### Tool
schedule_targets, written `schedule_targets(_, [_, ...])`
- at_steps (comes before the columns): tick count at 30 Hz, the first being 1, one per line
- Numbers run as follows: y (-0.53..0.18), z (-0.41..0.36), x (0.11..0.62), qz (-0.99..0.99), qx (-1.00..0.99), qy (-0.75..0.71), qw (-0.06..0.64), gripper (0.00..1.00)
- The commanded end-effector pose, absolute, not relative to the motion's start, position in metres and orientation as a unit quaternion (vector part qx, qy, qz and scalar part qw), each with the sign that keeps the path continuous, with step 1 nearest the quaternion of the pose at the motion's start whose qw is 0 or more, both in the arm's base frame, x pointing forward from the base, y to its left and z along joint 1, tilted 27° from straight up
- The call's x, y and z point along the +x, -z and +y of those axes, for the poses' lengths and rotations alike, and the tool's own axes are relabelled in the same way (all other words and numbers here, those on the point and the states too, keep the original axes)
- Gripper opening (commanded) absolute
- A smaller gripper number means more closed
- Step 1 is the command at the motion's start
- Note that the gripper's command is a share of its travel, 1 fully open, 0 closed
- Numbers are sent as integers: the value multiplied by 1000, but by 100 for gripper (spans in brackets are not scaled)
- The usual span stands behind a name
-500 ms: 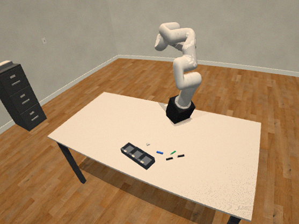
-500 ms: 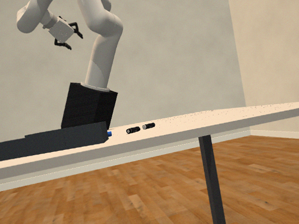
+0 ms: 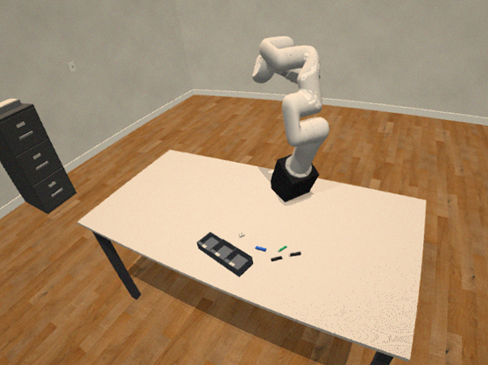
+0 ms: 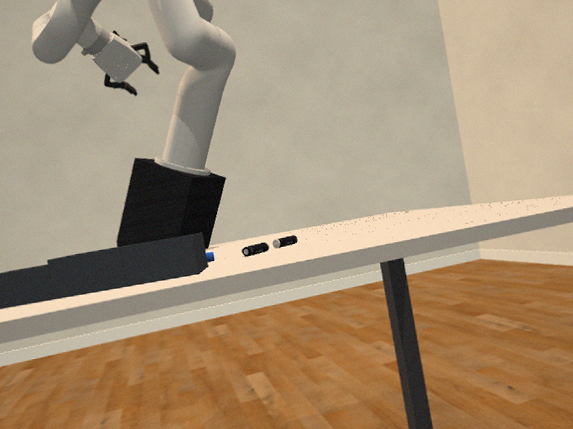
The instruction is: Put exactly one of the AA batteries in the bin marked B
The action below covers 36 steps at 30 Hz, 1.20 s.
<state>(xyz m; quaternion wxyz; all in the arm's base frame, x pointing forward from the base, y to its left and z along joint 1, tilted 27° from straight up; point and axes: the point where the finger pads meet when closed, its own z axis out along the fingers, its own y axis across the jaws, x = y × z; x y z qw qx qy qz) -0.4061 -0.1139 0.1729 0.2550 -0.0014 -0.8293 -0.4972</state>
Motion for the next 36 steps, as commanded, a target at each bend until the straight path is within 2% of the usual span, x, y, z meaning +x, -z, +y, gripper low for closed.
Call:
schedule_targets(1, [-174, -114, -407, -830, -2, 496, 256, 100])
schedule_targets(2, [-174, -114, -407, -830, -2, 496, 256, 100])
schedule_targets(3, [-166, -111, -404, -830, -2, 496, 256, 7])
schedule_targets(36, [50, -27, -336, -829, -2, 496, 256, 7])
